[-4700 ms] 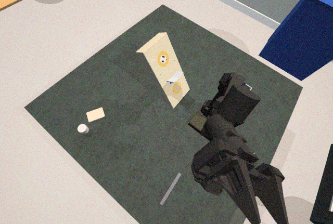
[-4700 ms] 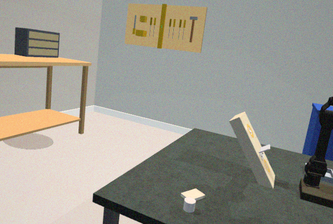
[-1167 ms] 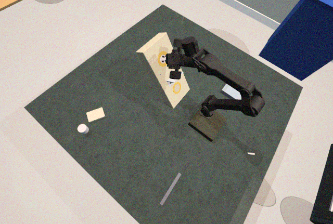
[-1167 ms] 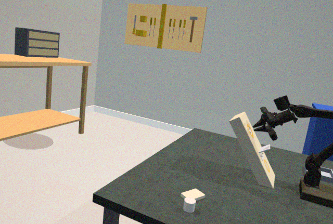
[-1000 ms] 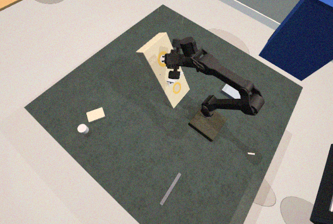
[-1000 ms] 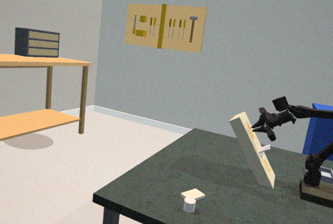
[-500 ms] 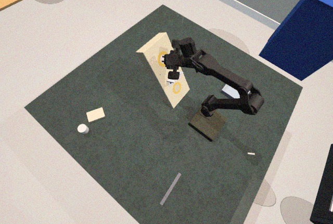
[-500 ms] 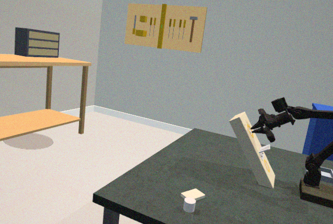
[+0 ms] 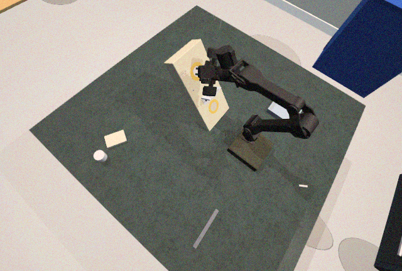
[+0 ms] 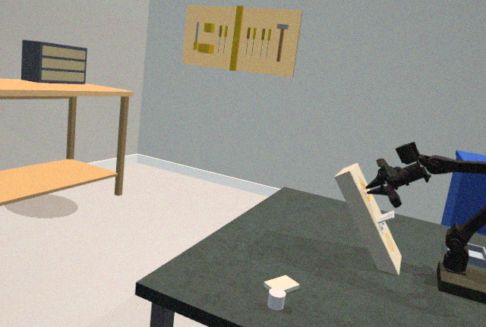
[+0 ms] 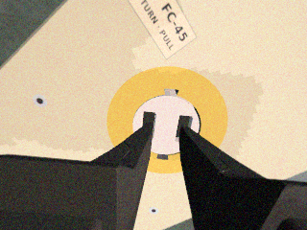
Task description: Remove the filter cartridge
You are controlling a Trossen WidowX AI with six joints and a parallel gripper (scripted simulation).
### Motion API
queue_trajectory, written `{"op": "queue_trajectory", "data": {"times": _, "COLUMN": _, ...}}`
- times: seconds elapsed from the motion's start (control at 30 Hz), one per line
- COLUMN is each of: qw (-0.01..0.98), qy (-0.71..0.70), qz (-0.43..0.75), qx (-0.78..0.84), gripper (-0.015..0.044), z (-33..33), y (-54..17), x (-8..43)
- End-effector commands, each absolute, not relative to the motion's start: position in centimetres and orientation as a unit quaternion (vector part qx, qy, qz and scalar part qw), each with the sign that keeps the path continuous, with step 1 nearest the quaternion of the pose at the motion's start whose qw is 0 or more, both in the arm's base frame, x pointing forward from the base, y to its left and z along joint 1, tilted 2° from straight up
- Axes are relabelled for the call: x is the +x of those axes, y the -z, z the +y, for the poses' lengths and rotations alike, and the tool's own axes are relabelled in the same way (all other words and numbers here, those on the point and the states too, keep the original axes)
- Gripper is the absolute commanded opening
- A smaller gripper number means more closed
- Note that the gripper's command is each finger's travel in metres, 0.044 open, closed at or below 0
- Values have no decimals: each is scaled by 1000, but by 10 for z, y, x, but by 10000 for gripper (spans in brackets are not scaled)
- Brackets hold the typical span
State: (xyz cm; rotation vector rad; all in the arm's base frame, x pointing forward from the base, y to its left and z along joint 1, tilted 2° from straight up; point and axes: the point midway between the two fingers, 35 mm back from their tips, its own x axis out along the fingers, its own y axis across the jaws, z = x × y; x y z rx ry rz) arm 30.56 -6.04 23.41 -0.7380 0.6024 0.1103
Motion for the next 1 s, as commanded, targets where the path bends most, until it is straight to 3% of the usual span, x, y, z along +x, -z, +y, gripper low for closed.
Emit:
{"op": "queue_trajectory", "data": {"times": 0.0, "qw": 887, "qy": -51, "qz": 291, "qx": -353, "gripper": 88, "z": -61, "y": -234, "x": 306}}
{"op": "queue_trajectory", "data": {"times": 0.97, "qw": 888, "qy": -51, "qz": 291, "qx": -353, "gripper": 88, "z": -62, "y": -227, "x": 316}}
